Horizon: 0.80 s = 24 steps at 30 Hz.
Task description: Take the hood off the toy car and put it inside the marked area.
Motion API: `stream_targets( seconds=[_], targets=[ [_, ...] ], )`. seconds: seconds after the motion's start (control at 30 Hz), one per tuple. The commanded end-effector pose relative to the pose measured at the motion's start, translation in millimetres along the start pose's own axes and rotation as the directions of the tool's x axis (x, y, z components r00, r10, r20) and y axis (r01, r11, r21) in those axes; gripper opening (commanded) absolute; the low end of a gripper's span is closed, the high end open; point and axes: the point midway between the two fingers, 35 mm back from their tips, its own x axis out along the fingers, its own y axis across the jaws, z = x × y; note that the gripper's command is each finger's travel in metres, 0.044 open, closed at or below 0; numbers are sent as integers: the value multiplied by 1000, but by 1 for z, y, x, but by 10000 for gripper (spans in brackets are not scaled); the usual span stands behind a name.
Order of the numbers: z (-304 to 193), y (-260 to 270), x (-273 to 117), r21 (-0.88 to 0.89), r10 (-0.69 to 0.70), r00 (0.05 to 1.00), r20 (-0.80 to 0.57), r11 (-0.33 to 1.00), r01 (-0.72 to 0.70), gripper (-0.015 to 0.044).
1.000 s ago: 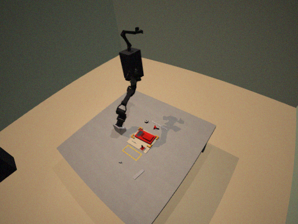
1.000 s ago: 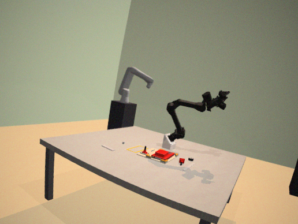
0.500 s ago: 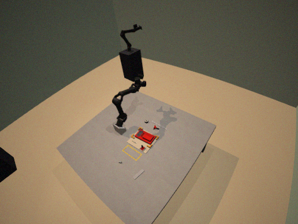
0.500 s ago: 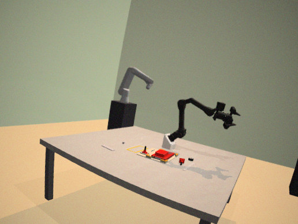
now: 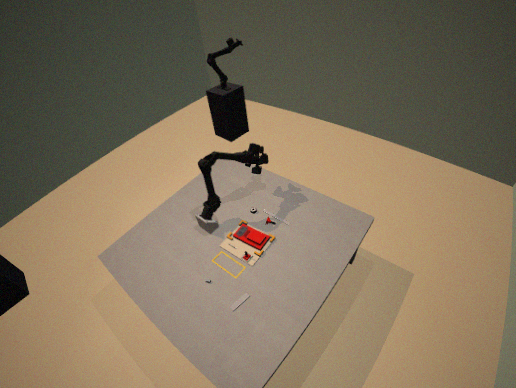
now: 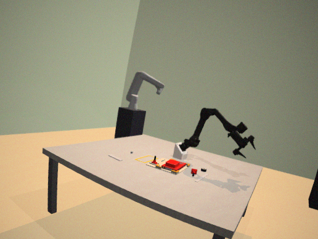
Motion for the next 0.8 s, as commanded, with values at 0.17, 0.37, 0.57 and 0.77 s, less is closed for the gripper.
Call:
stream_targets(
  seconds=[0.17, 0.37, 0.57, 0.77],
  targets=[
    [80, -86, -6, -108, -296, 940, 169, 942, 317, 440],
    [129, -147, -36, -115, -481, 842, 246, 848, 518, 440],
    [166, -208, -83, -34, -648, 711, 273, 732, 680, 440],
    [187, -259, -138, 10, -769, 598, 224, 616, 788, 440]
  ],
)
